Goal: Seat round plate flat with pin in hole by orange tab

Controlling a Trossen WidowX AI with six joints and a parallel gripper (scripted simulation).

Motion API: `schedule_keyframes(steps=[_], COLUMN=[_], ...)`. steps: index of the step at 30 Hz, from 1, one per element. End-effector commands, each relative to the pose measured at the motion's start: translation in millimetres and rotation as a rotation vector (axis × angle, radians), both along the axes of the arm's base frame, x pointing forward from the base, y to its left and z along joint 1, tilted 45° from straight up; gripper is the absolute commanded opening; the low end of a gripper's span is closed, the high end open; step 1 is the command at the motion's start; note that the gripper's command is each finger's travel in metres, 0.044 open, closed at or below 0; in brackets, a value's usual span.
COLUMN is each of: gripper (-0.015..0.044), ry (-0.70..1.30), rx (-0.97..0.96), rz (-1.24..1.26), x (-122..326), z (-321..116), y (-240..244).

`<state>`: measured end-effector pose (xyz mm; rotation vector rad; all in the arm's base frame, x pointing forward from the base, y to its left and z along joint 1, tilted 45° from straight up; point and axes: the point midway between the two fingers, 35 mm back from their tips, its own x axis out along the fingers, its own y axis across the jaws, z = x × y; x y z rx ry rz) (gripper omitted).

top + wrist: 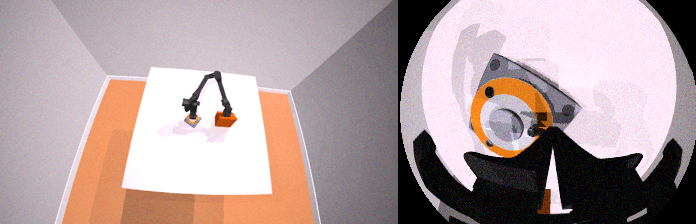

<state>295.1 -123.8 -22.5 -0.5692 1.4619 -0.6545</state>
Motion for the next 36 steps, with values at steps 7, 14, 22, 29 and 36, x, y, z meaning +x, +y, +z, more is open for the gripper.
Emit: schedule_keyframes(steps=[7, 14, 22, 29, 36], gripper=[0.0, 0.0, 0.0, 0.0, 0.0], ry=[0.023, 0.023, 0.023, 0.023, 0.023], rx=[-0.003, -0.003, -0.003, -0.003, -0.003], rz=[0.0, 0.0, 0.0, 0.0, 0.0], x=[-9.4, -11.6, -13.3, -15.1, -17.0], z=[-2.6, -3.1, -3.3, -3.7, -4.1], y=[-0.1, 0.2, 0.5, 0.9, 1.3])
